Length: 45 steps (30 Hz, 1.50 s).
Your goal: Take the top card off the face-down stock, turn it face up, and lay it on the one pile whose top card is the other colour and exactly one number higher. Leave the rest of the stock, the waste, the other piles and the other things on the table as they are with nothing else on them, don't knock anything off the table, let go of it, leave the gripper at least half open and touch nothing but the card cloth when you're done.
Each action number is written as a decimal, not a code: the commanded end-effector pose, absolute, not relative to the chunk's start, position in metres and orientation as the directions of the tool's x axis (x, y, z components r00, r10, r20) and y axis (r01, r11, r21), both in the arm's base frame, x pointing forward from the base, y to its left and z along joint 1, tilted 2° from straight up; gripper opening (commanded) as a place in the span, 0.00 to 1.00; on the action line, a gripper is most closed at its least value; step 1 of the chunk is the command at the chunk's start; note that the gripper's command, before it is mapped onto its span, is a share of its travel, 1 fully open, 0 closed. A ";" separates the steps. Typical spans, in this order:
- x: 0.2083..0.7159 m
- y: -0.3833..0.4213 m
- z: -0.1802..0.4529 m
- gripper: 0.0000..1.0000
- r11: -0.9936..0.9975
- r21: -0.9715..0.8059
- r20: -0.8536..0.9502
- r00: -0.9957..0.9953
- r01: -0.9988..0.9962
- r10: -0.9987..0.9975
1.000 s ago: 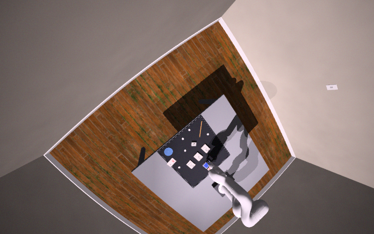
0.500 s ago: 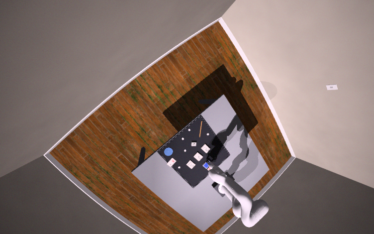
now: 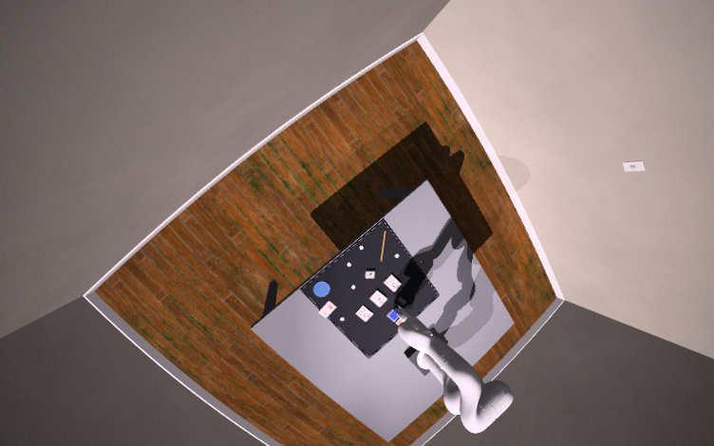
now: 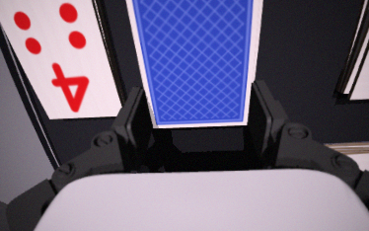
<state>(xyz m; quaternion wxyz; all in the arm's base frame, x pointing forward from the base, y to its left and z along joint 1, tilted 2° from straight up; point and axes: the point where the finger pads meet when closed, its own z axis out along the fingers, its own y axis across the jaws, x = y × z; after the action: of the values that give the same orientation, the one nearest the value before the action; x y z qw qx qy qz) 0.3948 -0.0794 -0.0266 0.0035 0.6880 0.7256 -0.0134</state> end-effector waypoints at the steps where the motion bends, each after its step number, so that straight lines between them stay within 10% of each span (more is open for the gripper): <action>1: 0.395 -0.080 -0.026 0.63 0.053 -0.014 -0.024 -0.053 0.999 0.998; 45: 0.396 -0.079 -0.005 0.63 0.053 -0.013 -0.024 -0.053 0.999 0.998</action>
<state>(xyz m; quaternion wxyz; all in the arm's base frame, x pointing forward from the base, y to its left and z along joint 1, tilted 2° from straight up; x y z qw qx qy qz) 0.3893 -0.0780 -0.0147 0.0049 0.6880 0.7256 -0.0115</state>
